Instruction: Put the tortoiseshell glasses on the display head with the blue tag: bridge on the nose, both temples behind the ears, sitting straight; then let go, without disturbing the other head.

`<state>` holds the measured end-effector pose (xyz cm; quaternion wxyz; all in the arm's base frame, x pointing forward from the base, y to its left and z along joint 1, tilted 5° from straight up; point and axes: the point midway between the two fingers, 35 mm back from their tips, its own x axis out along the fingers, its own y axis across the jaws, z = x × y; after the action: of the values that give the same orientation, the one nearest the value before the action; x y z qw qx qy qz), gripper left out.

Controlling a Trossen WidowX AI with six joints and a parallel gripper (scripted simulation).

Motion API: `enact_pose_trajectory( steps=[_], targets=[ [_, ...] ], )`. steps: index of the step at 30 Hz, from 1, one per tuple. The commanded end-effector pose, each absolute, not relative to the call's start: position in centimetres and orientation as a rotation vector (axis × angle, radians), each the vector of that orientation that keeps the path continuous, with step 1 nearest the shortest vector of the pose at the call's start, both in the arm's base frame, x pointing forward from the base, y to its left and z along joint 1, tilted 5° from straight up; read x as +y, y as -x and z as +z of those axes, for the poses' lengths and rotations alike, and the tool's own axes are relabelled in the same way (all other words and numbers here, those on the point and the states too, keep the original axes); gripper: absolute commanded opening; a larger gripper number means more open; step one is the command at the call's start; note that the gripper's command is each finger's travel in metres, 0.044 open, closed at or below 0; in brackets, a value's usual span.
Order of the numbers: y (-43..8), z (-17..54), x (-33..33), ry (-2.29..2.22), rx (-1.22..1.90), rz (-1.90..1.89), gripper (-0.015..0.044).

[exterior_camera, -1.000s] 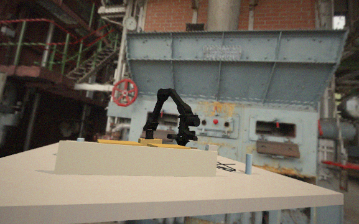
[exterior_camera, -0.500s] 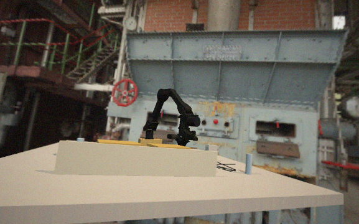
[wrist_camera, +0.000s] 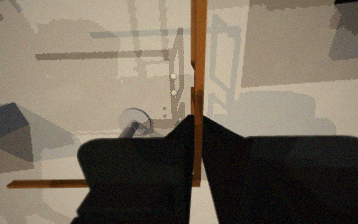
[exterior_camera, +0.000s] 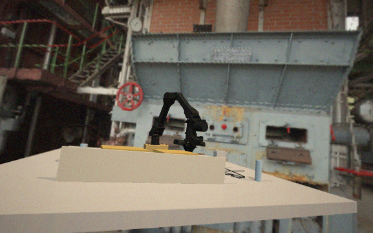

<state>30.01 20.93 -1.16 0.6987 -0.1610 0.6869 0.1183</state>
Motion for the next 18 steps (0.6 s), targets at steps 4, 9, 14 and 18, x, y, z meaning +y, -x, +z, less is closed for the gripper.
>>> enact_pose_trajectory(
  steps=[4,9,14,18],
  targets=[
    [-29.7,-1.1,20.7,0.362,1.529,0.263,0.0000],
    [-29.5,-0.3,20.7,0.362,1.529,0.263,0.0000],
    [-29.2,3.2,20.9,0.361,1.530,0.263,0.0000],
    [-28.9,4.9,20.8,0.361,1.530,0.263,0.0000]
  ],
)
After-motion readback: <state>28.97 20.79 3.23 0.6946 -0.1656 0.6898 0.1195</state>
